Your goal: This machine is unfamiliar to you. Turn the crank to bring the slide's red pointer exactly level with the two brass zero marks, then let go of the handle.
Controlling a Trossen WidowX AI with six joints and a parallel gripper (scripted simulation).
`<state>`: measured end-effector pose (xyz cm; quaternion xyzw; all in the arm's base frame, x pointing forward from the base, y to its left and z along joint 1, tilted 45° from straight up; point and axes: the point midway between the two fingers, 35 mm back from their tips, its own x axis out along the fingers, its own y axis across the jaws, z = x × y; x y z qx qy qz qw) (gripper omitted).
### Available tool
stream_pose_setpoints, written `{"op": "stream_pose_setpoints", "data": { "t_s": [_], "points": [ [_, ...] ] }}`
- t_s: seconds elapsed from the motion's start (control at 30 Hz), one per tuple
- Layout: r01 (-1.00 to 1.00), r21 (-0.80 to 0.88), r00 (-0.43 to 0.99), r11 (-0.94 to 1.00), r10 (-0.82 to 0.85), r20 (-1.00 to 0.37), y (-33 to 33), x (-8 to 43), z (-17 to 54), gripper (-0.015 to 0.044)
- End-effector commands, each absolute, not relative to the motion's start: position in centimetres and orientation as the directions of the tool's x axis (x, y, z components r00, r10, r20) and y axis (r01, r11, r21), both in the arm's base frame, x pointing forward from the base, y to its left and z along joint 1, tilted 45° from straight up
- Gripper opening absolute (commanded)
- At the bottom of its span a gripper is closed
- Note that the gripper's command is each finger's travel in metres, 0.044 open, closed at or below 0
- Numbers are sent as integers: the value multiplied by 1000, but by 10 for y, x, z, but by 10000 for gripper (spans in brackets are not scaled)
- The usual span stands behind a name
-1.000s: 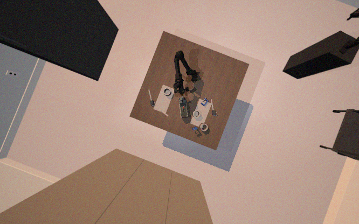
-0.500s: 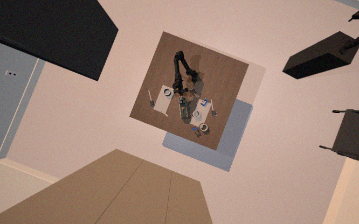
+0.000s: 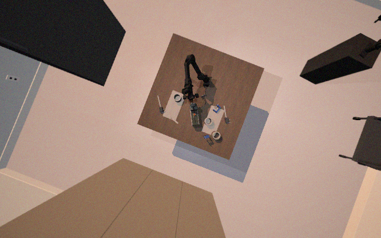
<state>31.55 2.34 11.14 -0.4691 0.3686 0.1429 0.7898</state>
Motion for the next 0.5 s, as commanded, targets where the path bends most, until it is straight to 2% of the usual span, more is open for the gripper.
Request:
{"op": "stream_pose_setpoints", "data": {
  "t_s": [0.0,0.47],
  "points": [
    [-560,-642,691,523,-133,-711,15,321,112,0],
    [-560,-643,691,522,-134,-710,-3,327,98,0]
  ]
}}
